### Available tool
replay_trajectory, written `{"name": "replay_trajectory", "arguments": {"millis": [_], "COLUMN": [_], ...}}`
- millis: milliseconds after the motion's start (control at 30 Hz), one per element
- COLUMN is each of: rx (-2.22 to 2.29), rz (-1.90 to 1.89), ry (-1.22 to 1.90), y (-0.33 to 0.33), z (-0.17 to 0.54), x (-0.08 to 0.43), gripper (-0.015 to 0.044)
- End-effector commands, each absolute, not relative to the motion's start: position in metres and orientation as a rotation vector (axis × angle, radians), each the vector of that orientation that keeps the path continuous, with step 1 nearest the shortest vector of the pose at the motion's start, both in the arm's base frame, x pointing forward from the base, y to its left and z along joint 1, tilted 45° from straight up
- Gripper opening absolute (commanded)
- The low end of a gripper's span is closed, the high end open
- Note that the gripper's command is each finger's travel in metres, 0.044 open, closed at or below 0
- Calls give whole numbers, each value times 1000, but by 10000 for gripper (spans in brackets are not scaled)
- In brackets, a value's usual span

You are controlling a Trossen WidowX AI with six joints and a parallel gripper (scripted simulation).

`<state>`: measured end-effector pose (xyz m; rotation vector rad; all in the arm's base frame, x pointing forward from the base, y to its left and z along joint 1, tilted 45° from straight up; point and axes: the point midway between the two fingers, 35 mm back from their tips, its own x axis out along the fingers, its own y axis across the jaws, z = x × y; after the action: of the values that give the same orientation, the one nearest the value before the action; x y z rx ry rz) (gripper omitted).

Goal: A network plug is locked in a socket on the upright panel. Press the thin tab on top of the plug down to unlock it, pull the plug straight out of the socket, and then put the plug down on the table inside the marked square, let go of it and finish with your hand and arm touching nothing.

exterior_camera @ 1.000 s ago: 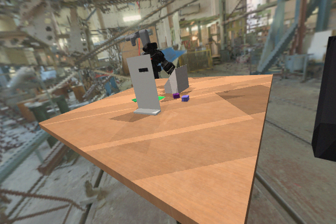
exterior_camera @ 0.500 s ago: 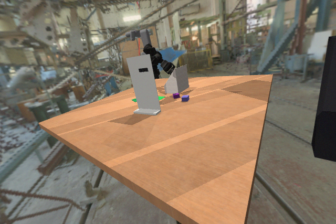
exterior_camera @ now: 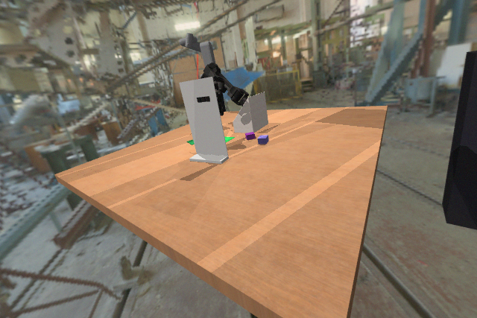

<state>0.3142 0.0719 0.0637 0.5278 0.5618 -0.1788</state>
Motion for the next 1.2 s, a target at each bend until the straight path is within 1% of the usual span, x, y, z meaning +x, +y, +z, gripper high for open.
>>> {"name": "replay_trajectory", "arguments": {"millis": [0, 367, 767, 1167], "rx": [501, 426, 367, 361], "rz": [-228, -388, -547, -566], "ry": [585, 714, 873, 896], "y": [56, 9, -36, -48], "z": [64, 52, 45, 37], "x": [313, 294, 259, 256], "gripper": [0, 0, 0, 0]}}
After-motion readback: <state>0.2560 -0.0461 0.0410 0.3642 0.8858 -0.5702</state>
